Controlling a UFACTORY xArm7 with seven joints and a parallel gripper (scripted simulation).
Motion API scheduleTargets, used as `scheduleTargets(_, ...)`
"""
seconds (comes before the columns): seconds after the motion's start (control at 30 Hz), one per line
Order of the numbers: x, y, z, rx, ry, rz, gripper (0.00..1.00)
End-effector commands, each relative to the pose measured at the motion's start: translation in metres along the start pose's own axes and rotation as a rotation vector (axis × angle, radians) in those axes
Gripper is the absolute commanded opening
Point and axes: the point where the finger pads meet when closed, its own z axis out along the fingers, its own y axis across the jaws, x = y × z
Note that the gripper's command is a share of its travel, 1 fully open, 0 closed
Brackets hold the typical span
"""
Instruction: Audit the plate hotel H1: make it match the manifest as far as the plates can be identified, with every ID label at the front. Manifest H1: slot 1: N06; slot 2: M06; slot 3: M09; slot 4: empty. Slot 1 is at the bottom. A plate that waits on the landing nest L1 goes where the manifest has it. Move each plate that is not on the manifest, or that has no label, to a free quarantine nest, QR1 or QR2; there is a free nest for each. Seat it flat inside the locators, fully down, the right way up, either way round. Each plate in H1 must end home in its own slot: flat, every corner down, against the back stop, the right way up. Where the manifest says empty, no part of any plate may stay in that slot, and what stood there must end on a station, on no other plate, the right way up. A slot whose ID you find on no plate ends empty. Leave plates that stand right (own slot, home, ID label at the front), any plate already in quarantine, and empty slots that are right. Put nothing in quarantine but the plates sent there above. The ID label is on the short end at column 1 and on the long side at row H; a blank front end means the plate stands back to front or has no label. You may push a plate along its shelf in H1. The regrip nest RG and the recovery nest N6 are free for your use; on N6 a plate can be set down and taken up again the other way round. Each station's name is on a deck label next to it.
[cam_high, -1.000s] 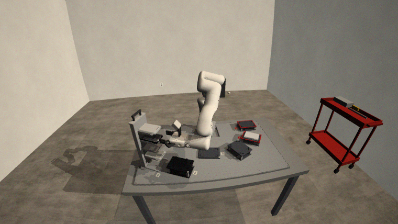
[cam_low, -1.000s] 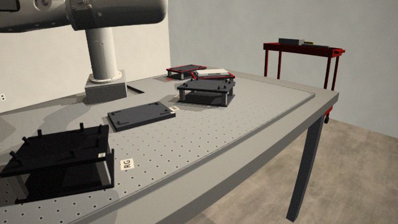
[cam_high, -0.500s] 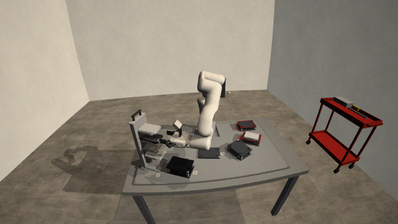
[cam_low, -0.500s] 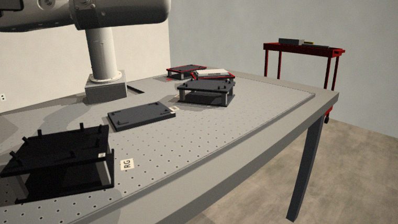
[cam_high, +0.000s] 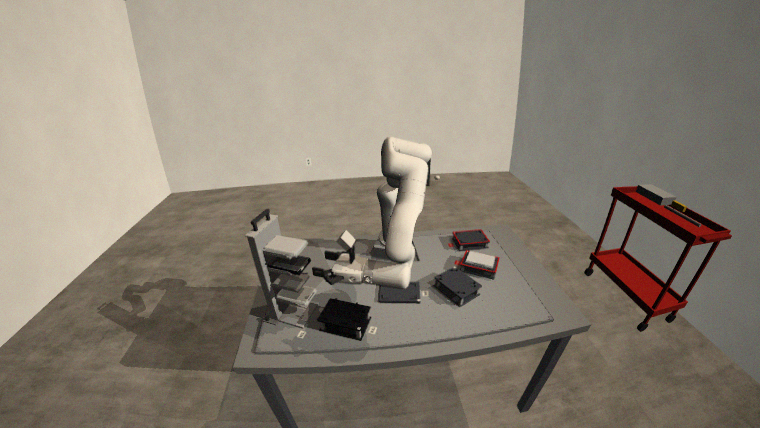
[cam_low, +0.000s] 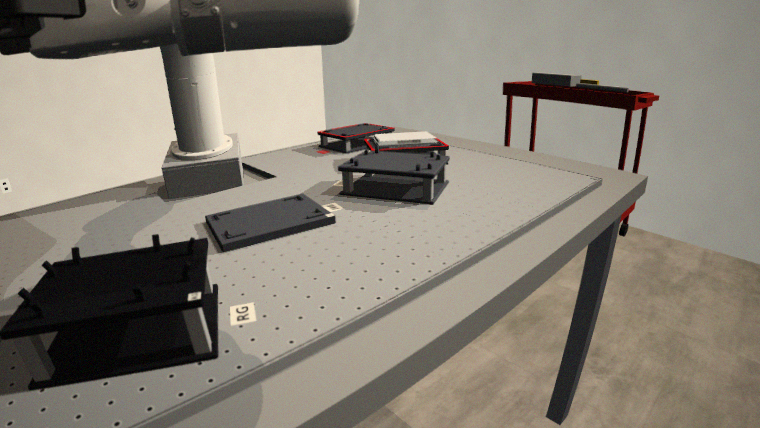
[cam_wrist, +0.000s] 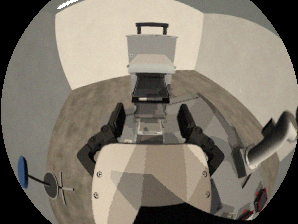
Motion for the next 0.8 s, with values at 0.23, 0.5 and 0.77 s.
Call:
scheduleTargets(0.23,-0.022,0.000,0.000,-0.001,0.000,0.002,1.00)
scheduleTargets(0.5,-0.043,0.000,0.000,-0.001,0.000,0.002,1.00)
scheduleTargets(0.77,-0.059,0.000,0.000,-0.001,0.000,0.002,1.00)
